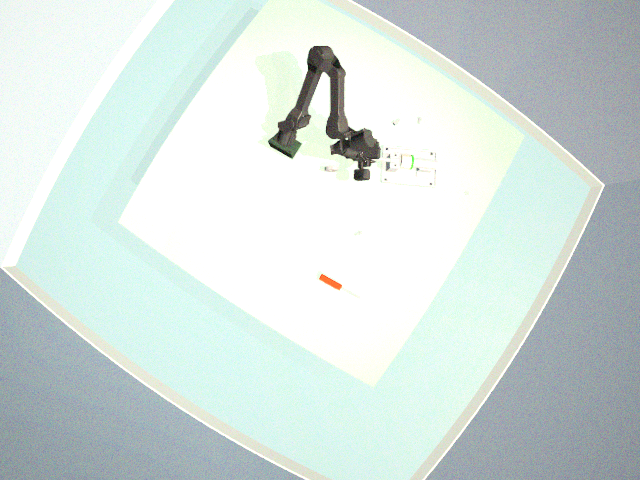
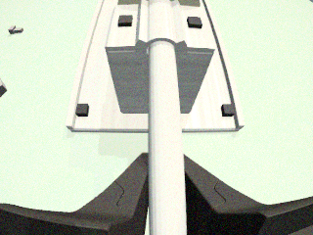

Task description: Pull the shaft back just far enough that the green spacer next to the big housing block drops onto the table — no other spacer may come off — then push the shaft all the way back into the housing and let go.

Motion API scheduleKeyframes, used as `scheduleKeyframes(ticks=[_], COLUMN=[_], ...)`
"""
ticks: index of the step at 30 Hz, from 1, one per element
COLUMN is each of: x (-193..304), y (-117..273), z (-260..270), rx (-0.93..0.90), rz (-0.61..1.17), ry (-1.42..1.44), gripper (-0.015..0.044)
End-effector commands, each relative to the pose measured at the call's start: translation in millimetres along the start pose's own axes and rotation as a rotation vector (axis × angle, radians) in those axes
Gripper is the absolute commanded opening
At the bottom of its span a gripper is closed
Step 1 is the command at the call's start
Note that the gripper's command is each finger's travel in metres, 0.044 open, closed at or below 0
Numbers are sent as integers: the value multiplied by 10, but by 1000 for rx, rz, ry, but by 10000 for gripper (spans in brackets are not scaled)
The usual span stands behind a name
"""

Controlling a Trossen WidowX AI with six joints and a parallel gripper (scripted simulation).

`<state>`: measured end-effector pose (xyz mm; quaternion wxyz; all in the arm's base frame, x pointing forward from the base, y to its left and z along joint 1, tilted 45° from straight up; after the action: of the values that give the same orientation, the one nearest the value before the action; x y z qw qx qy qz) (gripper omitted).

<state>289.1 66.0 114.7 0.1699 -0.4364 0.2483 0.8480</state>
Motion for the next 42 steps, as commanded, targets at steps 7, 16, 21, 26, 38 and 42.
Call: scheduleKeyframes(ticks=[7, 16, 21, 26, 38, 42], x=[9, 16, 20, 23, 32, 35], y=[14, 21, 24, 28, 37, 40], z=[7, 8, 9, 9, 11, 11], rx=[-1, -1, -1, -1, -1, -1], rz=[-1, -1, -1, -1, 0, 0], ry=[6, 6, 6, 6, 6, 6], gripper=[0, 0, 0, 0, 0, 0])
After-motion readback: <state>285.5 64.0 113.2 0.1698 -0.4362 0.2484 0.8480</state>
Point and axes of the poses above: the point midway between the two fingers, 35 mm back from their tips, its own y axis back along the fingers, its own z axis across the jaws, x = y × z, the point moved 4 cm from there along y, back along the fingers, and after that the axes turned 9 degrees about y, right-handed, at the moved point
